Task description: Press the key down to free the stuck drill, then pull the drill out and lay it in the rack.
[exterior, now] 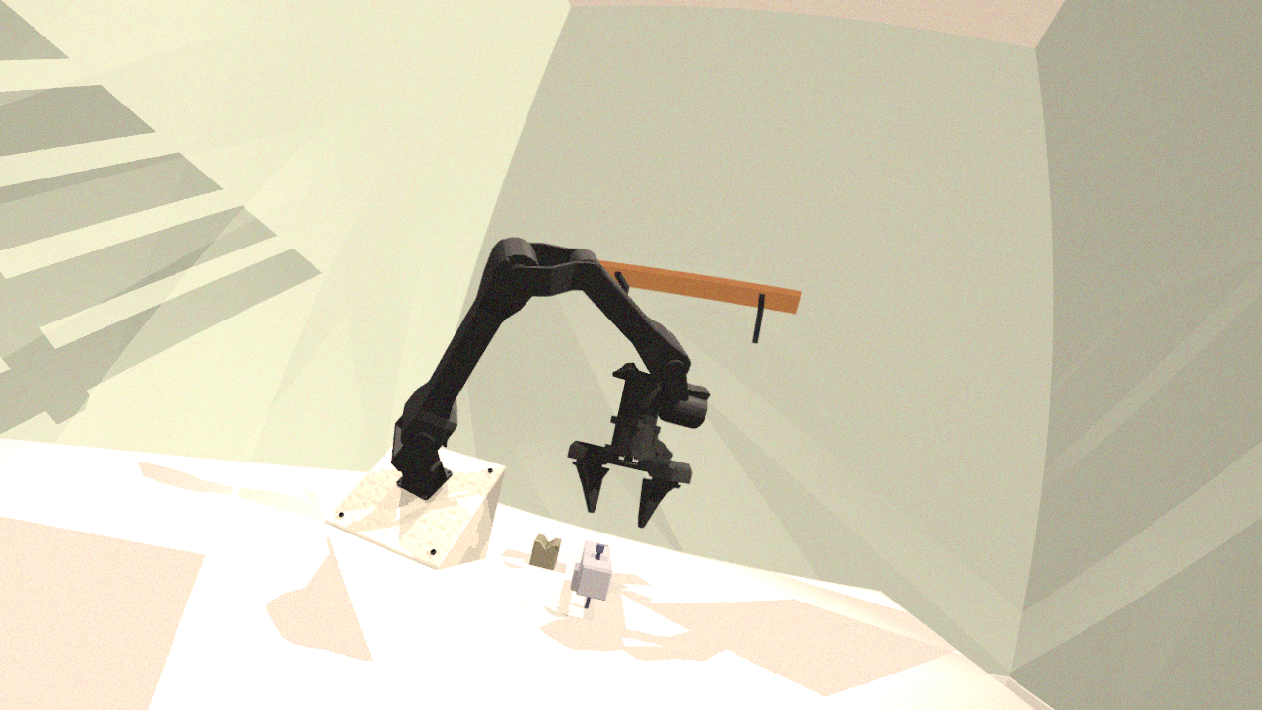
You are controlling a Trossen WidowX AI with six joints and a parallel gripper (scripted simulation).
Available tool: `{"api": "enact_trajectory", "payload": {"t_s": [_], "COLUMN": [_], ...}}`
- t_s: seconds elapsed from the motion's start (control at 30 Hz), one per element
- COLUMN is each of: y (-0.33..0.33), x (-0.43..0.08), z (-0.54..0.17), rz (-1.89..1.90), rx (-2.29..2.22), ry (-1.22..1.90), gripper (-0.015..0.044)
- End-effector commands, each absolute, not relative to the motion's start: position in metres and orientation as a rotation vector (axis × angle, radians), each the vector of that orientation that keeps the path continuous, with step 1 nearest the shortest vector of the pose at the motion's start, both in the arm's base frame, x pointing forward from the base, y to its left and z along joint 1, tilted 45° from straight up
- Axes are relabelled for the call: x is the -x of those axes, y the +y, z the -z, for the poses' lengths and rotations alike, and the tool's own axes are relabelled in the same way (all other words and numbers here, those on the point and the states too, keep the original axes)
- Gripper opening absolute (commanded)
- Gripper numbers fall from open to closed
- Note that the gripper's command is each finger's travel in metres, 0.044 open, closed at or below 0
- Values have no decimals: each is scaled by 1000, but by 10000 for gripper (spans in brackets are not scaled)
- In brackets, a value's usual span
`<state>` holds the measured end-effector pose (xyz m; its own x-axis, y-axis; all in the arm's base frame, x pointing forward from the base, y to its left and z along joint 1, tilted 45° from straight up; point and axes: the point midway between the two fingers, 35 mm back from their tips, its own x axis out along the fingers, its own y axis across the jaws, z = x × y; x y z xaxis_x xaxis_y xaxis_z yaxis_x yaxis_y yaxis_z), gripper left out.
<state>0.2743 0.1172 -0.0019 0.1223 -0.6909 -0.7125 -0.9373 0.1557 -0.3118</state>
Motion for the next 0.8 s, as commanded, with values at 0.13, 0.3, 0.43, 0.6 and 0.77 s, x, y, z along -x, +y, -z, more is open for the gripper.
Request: {"api": "enact_trajectory", "payload": {"t_s": [0.13,0.3,0.43,0.6,0.77], "y": [124,124,124,124,124], "x": [-241,-241,-241,-241,-241], "z": [77,77,77,77,77], "rz": [-1035,-1035,-1035,-1035,-1035], "rx": [2070,2070,2070,2070,2070], "ry": [1592,1592,1592,1592,1592], "gripper": [440,440,440,440,440]}}
